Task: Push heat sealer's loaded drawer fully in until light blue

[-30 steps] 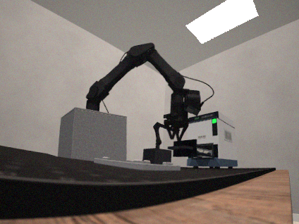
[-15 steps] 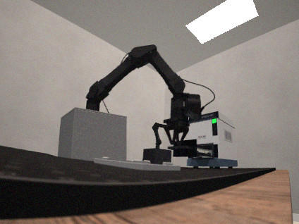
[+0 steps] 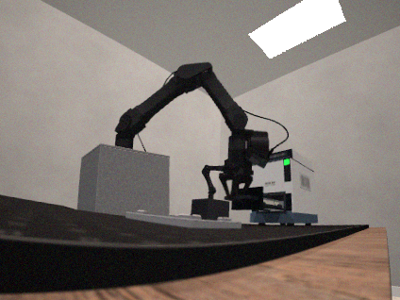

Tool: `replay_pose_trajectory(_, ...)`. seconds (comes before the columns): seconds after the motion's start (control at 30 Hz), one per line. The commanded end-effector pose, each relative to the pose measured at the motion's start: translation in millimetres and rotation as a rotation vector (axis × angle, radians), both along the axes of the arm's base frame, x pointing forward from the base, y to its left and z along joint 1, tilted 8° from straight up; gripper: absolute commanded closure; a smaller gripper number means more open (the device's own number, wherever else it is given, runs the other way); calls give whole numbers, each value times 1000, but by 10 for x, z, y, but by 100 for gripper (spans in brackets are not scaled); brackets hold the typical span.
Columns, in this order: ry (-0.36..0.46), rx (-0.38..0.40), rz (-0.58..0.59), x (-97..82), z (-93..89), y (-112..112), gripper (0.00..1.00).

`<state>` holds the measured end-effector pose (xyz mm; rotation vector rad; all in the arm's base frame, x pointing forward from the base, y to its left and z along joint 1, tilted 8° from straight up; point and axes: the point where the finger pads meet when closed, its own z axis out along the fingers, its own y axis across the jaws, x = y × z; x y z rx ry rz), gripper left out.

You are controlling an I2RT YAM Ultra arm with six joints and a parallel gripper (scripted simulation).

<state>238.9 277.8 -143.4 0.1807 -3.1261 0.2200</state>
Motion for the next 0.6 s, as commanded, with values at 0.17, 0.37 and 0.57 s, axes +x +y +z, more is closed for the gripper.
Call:
replay_pose_trajectory(0.17,-52,40,9,143,122,110,55)
replay_pose_trajectory(0.37,-49,35,9,133,121,98,55)
replay_pose_trajectory(0.57,-49,35,9,133,121,98,55)
